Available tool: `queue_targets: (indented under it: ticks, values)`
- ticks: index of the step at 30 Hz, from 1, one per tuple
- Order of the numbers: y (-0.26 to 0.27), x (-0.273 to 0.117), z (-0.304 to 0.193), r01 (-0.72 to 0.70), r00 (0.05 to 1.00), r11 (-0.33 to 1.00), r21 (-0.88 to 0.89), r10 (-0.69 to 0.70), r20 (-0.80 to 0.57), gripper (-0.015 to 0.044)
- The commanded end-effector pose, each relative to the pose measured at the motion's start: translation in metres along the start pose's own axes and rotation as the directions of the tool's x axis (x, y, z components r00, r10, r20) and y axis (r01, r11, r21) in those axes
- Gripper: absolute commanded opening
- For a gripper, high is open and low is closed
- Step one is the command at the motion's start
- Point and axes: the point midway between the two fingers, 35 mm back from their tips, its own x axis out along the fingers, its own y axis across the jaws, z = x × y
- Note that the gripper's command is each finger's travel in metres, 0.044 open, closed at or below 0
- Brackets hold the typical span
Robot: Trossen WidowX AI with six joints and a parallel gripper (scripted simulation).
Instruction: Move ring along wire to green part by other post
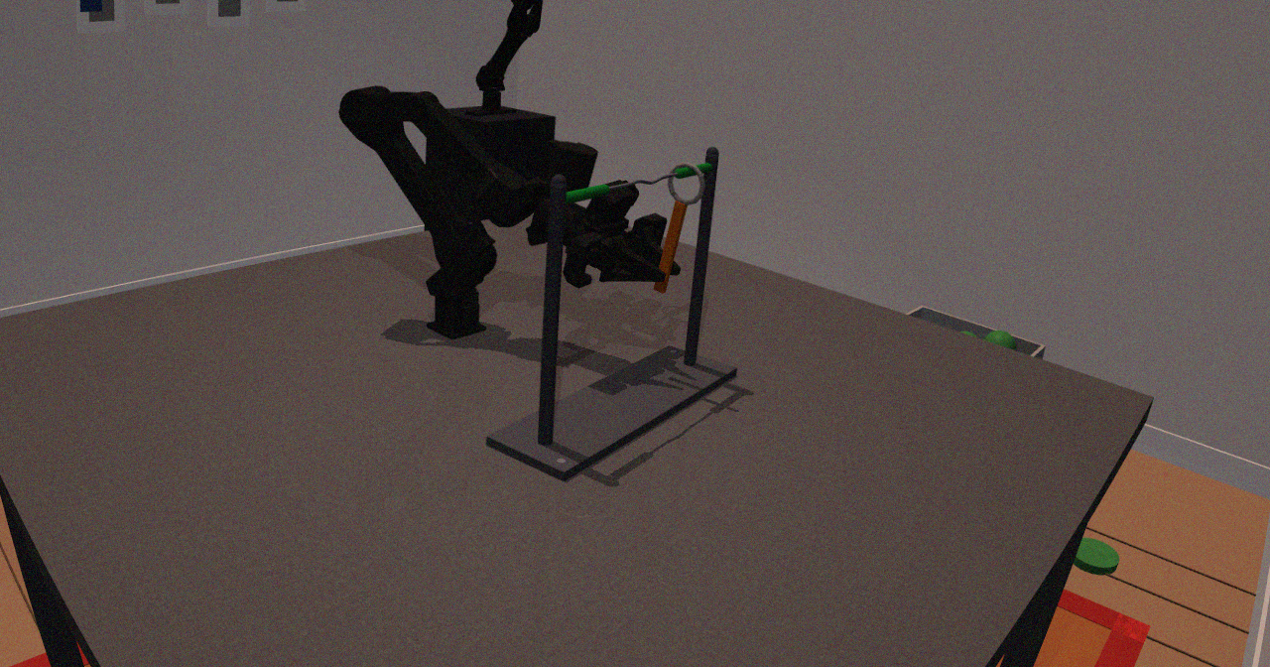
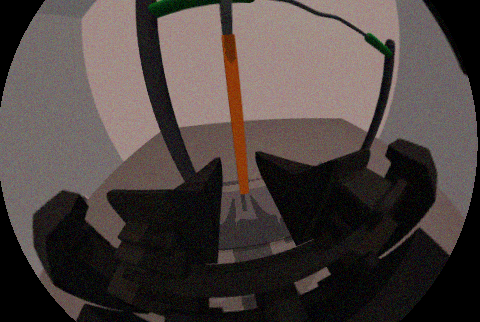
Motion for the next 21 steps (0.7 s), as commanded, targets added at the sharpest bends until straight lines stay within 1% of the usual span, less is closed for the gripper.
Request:
queue_targets:
  ticks: [1,16,21]
  values:
    - [0.0,-0.007,-0.002,0.003,1.0,1.0,0.002,-0.003,-0.004,0.016]
    - [-0.002,-0.032,-0.004,0.005,1.0,1.0,0.003,-0.005,-0.007,0.016]
    - [-0.002,-0.034,-0.005,0.005,1.0,1.0,0.003,-0.005,-0.007,0.016]
